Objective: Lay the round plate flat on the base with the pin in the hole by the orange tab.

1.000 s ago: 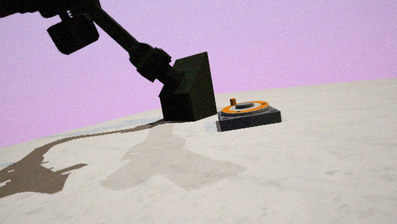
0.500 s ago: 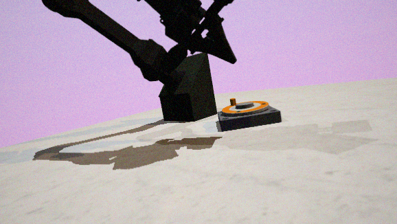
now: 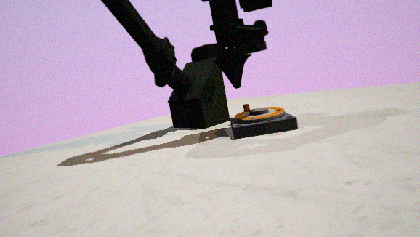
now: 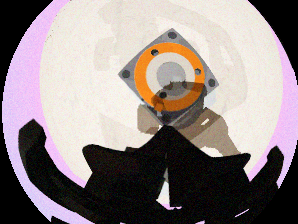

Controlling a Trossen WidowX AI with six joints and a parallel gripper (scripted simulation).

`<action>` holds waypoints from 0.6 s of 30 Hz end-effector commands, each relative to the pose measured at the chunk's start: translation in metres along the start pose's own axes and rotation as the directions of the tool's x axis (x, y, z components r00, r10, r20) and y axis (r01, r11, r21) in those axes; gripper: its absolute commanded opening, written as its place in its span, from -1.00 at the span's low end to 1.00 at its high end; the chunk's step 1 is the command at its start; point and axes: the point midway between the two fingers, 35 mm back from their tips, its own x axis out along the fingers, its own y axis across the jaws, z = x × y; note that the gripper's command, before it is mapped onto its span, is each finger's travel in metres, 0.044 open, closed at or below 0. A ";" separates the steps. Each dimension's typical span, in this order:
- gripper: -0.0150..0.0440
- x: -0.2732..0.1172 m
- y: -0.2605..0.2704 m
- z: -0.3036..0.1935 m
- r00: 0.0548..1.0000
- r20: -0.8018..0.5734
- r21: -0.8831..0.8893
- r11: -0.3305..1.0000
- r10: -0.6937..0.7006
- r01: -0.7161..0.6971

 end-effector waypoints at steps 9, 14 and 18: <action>-0.49 0.012 -0.003 -0.001 0.999 0.013 -0.053 0.998 -0.041 0.042; -0.49 0.036 -0.004 -0.001 0.999 0.013 -0.053 0.998 -0.042 0.043; -0.49 0.048 -0.006 -0.001 0.999 0.013 -0.052 0.998 -0.045 0.045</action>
